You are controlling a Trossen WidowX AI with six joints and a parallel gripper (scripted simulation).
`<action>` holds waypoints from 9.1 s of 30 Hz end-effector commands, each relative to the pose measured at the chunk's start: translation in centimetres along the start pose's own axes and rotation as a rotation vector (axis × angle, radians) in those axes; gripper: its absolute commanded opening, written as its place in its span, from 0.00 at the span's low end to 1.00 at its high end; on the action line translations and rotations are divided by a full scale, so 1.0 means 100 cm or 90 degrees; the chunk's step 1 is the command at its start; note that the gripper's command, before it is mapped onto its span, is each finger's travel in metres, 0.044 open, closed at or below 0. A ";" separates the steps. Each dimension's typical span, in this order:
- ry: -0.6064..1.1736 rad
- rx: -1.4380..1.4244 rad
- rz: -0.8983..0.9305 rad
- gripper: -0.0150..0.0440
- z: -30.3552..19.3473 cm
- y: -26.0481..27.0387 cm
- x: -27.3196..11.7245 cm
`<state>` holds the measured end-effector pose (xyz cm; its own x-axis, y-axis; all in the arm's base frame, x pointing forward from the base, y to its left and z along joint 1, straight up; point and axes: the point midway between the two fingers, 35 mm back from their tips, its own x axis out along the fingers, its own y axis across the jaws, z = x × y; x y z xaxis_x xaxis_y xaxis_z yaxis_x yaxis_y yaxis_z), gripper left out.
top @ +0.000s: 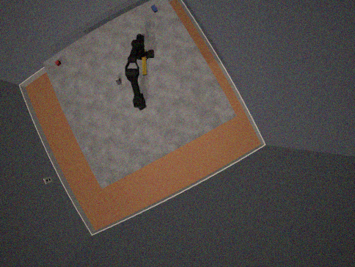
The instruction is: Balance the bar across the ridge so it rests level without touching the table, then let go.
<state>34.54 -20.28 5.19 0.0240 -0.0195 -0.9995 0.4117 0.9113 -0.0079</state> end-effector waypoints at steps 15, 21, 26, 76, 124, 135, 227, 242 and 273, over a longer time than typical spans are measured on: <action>0.000 0.000 0.001 0.25 0.003 0.000 -0.019; -0.001 0.001 0.001 0.25 0.005 0.000 -0.035; -0.001 0.001 0.001 0.25 0.006 -0.001 -0.048; 0.000 -0.012 0.008 0.25 -0.029 0.093 -0.115; 0.005 -0.040 0.015 0.25 -0.145 0.225 -0.115; 0.005 -0.040 0.015 0.25 -0.146 0.227 -0.099; 0.005 -0.040 0.015 0.25 -0.146 0.226 -0.067; 0.005 -0.040 0.015 0.25 -0.146 0.226 -0.066; 0.005 -0.040 0.015 0.25 -0.146 0.226 -0.063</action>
<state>30.35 6.45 11.01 0.0246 0.0044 -0.9997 0.3527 0.9357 0.0128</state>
